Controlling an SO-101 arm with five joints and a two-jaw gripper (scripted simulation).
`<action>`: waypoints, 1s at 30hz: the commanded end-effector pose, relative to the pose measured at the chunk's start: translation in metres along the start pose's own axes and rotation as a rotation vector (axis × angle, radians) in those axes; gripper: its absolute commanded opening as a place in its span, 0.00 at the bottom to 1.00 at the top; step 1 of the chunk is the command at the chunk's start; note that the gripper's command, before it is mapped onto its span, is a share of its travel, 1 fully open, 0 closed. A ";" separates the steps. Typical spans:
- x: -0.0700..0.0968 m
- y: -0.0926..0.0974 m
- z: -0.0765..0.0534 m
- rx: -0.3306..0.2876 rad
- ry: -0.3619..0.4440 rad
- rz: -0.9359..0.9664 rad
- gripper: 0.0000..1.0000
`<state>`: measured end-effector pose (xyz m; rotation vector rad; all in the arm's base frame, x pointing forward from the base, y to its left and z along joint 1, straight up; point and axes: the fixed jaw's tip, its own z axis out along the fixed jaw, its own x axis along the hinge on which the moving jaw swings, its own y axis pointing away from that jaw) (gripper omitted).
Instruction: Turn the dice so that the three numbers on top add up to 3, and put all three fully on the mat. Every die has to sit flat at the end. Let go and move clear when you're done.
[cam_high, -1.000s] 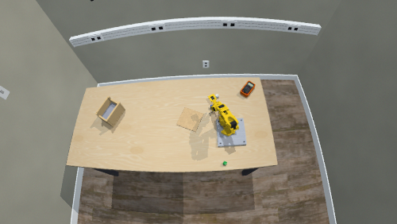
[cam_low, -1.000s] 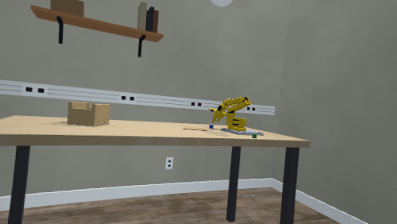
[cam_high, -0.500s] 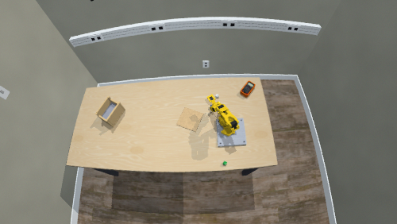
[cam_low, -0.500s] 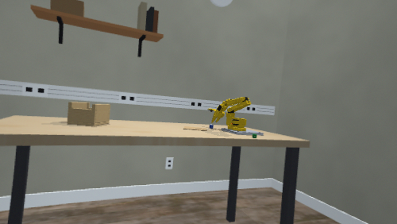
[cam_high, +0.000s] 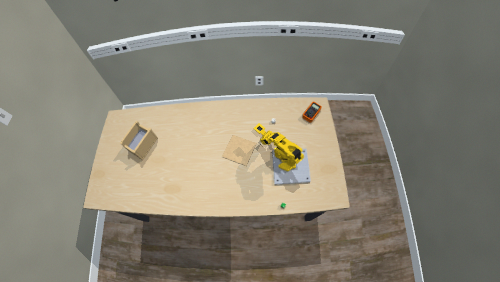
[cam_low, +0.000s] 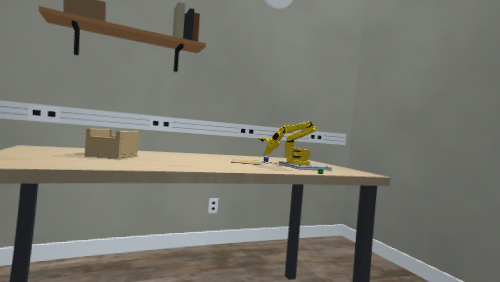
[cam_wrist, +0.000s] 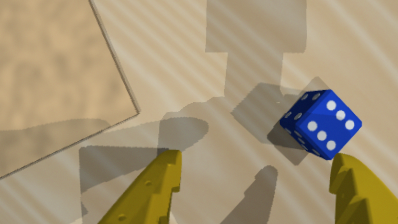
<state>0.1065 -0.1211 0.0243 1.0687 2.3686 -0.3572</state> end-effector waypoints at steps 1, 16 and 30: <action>-0.004 0.019 0.000 -0.065 -0.012 -0.093 0.28; 0.013 0.101 -0.017 -0.345 -0.026 -0.517 0.28; 0.071 0.170 -0.058 -0.656 -0.043 -0.989 0.28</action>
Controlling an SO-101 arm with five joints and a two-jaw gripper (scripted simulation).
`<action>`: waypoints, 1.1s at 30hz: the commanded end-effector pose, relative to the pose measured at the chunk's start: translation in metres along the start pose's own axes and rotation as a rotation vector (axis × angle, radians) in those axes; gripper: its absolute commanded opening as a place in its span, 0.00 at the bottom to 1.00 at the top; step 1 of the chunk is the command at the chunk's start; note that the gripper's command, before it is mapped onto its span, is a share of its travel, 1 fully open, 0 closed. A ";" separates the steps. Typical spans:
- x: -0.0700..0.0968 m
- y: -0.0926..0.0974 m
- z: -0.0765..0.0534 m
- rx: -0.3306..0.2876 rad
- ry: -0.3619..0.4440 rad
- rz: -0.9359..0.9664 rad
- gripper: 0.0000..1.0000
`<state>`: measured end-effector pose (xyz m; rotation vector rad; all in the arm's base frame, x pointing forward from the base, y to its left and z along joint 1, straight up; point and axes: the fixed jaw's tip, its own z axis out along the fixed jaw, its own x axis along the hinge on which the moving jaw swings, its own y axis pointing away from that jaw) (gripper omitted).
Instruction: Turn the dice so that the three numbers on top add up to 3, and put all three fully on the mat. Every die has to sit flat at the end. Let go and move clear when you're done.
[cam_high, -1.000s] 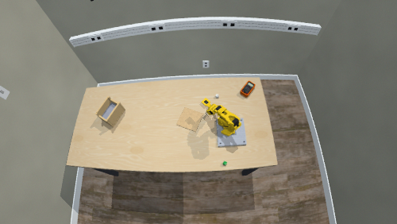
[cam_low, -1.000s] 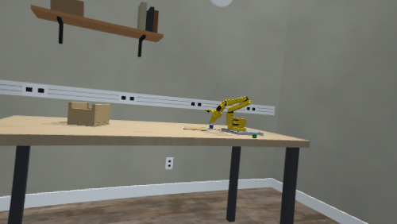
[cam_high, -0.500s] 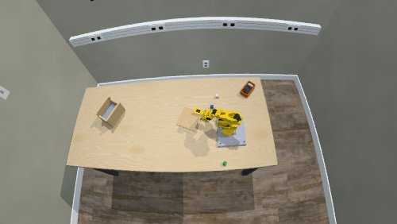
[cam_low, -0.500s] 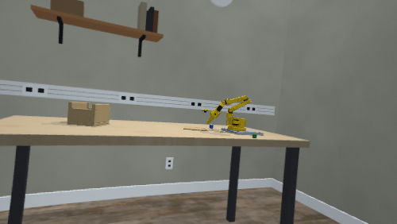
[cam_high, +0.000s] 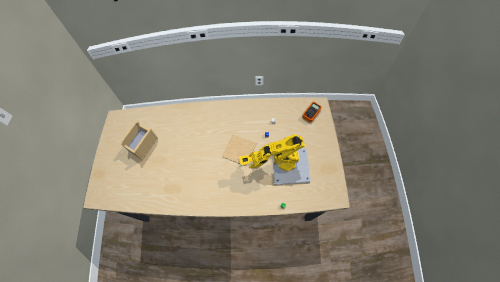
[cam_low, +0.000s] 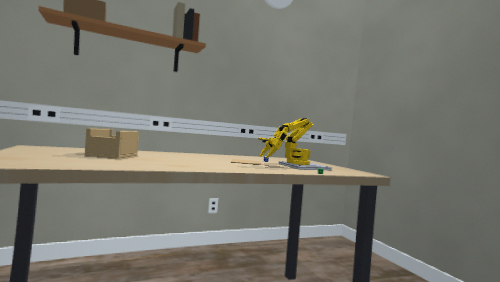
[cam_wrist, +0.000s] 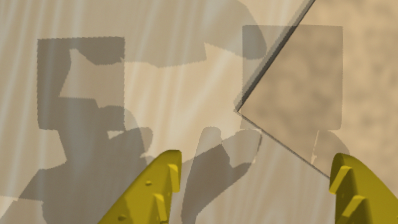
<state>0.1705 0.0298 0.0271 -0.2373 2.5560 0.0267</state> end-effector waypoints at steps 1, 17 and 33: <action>-0.009 0.037 0.002 -0.111 -0.025 -0.169 0.28; 0.027 0.142 -0.024 -0.445 -0.045 -0.681 0.28; 0.081 0.193 -0.057 -0.668 -0.058 -1.023 0.28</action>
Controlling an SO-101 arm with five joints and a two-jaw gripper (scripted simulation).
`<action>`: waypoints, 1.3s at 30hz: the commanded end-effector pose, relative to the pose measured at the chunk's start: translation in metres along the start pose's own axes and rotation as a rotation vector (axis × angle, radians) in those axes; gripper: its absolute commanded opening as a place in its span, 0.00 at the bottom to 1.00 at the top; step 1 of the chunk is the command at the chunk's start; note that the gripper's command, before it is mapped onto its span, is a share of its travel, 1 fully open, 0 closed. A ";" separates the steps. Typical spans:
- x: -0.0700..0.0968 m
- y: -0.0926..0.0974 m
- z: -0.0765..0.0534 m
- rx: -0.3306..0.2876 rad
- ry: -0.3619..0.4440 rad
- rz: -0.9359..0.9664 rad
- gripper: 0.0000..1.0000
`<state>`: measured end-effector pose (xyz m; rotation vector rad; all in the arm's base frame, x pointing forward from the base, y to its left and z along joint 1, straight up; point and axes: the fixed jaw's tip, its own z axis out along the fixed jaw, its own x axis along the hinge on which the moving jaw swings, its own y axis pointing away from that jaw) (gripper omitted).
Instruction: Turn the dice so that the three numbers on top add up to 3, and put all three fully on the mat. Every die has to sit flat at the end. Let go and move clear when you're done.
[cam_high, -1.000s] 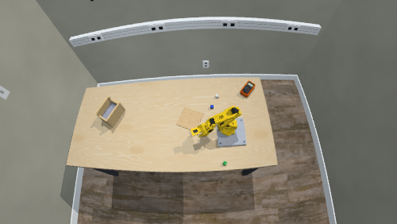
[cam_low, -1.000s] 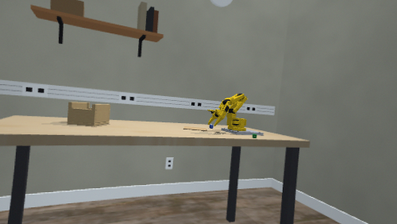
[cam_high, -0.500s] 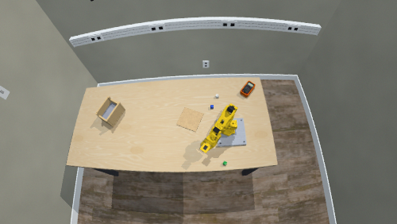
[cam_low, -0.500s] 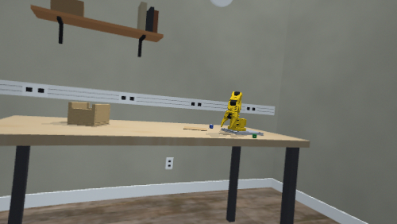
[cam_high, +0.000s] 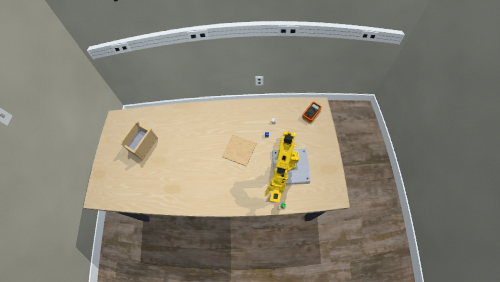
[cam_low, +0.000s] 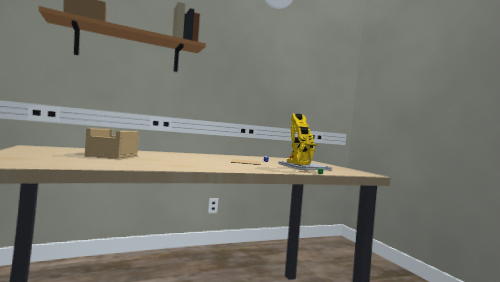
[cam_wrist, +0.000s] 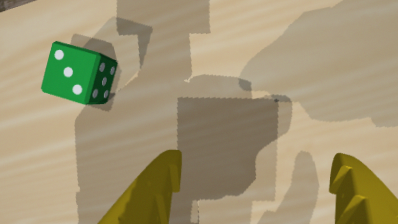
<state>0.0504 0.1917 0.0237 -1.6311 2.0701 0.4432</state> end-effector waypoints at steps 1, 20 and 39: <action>-0.008 0.017 0.002 -0.046 -0.023 -0.080 0.28; -0.007 0.045 0.002 -0.120 -0.028 -0.193 0.28; -0.018 0.047 0.002 -0.121 -0.067 -0.210 0.28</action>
